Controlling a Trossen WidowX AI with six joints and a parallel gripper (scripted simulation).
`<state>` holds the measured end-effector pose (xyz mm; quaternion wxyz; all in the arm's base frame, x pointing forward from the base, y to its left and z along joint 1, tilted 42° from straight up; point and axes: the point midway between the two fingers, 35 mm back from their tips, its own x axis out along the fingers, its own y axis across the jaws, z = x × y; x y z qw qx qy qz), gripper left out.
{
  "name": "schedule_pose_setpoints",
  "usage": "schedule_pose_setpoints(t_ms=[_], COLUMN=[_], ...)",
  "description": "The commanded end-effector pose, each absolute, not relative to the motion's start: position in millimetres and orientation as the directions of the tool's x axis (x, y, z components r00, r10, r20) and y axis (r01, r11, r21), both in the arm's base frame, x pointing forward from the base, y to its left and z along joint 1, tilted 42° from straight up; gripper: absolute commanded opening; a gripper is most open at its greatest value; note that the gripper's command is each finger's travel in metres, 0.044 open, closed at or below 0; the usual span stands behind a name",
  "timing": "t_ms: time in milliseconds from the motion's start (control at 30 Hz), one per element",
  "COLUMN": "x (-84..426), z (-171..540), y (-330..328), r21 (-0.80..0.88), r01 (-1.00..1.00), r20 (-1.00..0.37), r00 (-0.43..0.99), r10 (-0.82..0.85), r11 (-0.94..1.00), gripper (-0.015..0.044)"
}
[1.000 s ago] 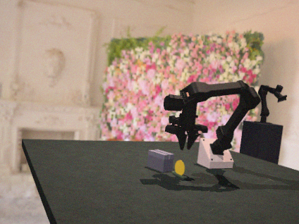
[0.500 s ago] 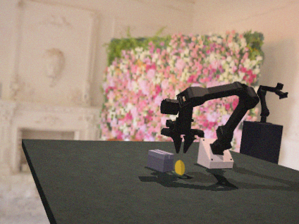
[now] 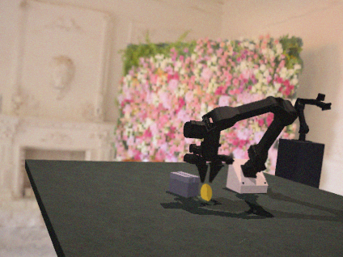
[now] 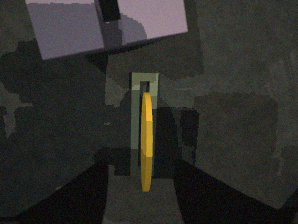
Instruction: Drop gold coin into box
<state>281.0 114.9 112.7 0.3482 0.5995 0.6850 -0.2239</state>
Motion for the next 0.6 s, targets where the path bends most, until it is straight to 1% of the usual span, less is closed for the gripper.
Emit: schedule_pose_setpoints(t_ms=[0,567], x=[279.1,277.7], z=[106.2,85.6], y=[120.0,138.6], r21=[0.100,0.101], r01=[0.979,0.979], r20=[-0.743,-0.743], r00=[-0.046,-0.046], r10=[0.667,0.668], r11=[0.180,0.179], gripper=[0.0161,0.0161])
